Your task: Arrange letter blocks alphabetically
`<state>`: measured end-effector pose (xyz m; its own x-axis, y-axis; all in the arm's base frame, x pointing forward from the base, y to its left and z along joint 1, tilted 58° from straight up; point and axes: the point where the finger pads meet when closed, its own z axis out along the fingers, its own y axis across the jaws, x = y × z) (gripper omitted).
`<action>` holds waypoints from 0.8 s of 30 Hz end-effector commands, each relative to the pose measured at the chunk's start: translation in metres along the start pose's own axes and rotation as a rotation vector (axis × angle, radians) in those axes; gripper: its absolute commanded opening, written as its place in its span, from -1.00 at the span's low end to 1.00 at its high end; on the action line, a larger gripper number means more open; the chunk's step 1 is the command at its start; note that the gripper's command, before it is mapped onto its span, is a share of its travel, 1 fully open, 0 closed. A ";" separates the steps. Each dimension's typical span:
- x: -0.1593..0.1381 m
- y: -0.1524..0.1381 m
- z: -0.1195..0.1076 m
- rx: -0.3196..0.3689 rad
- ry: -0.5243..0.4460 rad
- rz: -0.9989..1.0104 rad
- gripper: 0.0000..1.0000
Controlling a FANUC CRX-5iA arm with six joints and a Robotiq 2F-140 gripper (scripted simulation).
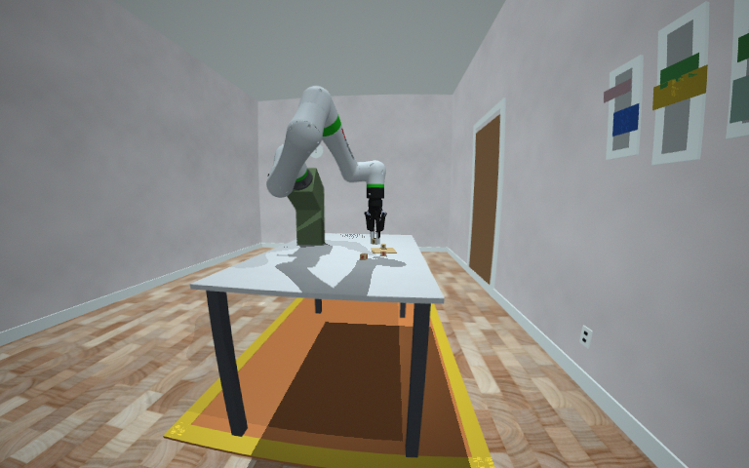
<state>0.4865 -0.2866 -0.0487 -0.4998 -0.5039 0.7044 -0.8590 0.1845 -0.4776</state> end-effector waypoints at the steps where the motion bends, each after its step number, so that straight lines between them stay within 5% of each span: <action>1: 0.001 0.000 -0.030 -0.007 0.005 0.000 -0.68; 14: -0.001 0.000 -0.033 -0.007 0.004 -0.006 -0.68; 24: -0.076 0.016 -0.036 -0.009 -0.001 -0.312 -0.68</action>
<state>0.4982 -0.2307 -0.0687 -0.3186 -0.5336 0.7834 -0.9413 0.0805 -0.3279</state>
